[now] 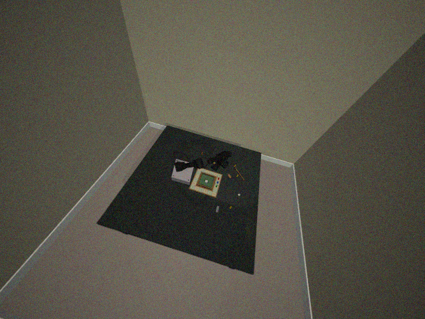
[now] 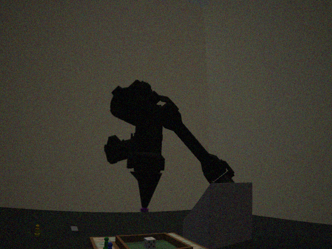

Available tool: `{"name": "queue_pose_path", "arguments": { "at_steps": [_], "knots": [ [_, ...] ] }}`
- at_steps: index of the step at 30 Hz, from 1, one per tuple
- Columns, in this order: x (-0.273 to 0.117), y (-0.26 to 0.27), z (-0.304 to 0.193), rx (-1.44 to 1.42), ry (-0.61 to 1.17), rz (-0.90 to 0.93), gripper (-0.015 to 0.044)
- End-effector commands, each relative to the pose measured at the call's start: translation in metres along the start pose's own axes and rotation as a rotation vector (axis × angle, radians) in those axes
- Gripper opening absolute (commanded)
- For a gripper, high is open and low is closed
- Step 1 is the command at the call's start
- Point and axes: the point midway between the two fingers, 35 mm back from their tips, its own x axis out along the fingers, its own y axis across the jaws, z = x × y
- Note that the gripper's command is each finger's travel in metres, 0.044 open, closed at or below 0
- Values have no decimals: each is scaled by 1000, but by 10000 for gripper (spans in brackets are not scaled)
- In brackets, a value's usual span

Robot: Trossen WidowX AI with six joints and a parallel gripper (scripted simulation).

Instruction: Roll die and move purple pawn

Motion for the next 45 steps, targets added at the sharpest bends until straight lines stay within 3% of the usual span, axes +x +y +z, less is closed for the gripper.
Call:
{"name": "queue_pose_path", "arguments": {
  "at_steps": [1,30,45],
  "knots": [
    [10,-3,-5,5,10,-4,0],
    [108,-20,-40,4,9,-8,0],
    [122,-20,-40,4,9,-8,0]
  ]
}}
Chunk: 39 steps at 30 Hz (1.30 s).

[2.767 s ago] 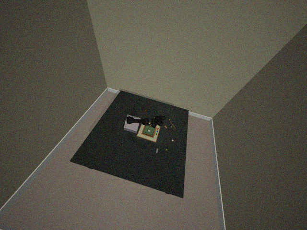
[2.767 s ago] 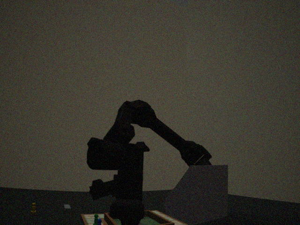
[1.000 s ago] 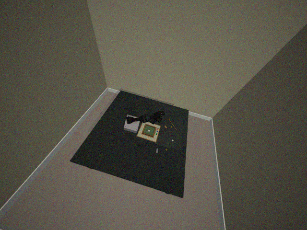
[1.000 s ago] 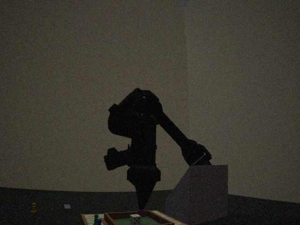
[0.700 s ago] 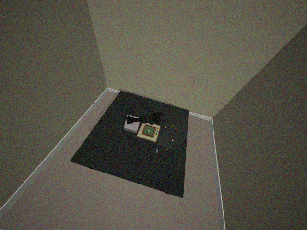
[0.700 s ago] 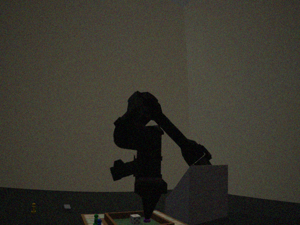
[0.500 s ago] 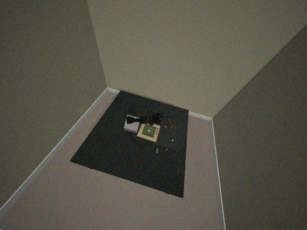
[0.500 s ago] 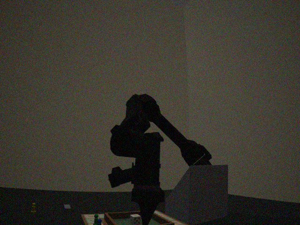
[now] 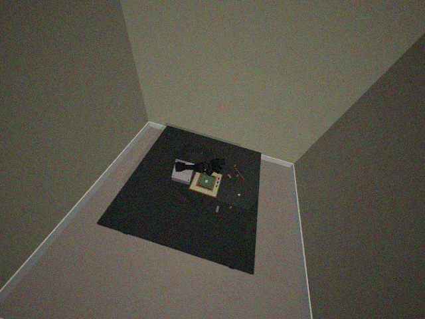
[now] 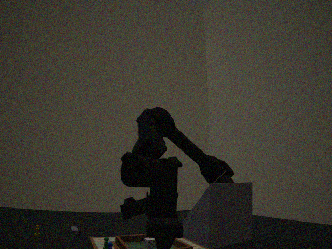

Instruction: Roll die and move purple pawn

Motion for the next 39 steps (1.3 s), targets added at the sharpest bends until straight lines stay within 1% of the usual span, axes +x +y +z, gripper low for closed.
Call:
{"name": "queue_pose_path", "arguments": {
  "at_steps": [1,3,4,13,17,20,22,24,30,36,37,39],
  "knots": [
    [8,-1,-2,-8,2,-9,0],
    [10,-1,-2,-8,1,-9,0],
    [5,0,0,1,0,0,26],
    [2,0,0,0,0,0,263],
    [-43,1,0,-7,2,-6,367],
    [-45,1,0,-8,2,-7,440],
    [-47,-1,-1,-12,3,-7,440],
    [-59,-13,-5,-49,3,-6,440],
    [-102,-74,-31,-219,7,-5,440],
    [-124,-138,-66,-388,9,-9,440],
    [-118,-107,-47,-304,-1,-3,440],
    [-118,-107,-47,-304,-1,-3,440]
  ]
}}
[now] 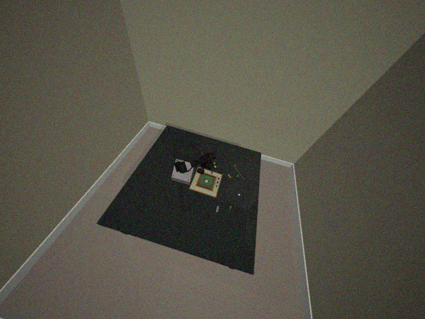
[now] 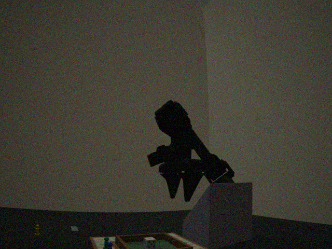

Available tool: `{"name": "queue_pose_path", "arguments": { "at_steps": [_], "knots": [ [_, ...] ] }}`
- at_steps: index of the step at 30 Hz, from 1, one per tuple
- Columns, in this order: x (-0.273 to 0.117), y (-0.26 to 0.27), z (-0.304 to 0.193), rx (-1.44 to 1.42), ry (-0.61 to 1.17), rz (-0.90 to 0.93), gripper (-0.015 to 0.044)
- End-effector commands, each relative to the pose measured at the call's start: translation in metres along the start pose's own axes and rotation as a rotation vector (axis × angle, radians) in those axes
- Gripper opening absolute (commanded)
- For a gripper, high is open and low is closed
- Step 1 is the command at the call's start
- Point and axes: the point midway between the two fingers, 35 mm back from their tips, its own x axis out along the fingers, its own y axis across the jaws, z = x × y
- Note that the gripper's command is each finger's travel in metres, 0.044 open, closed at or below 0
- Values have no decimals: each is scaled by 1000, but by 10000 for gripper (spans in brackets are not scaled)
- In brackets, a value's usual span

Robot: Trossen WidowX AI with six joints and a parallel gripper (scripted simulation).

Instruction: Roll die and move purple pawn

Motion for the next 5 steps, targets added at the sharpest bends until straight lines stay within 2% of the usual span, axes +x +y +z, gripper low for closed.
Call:
{"name": "queue_pose_path", "arguments": {
  "at_steps": [1,5],
  "knots": [
    [2,2,2,5,4,-6,440],
    [2,2,2,5,4,-6,440]
  ]
}}
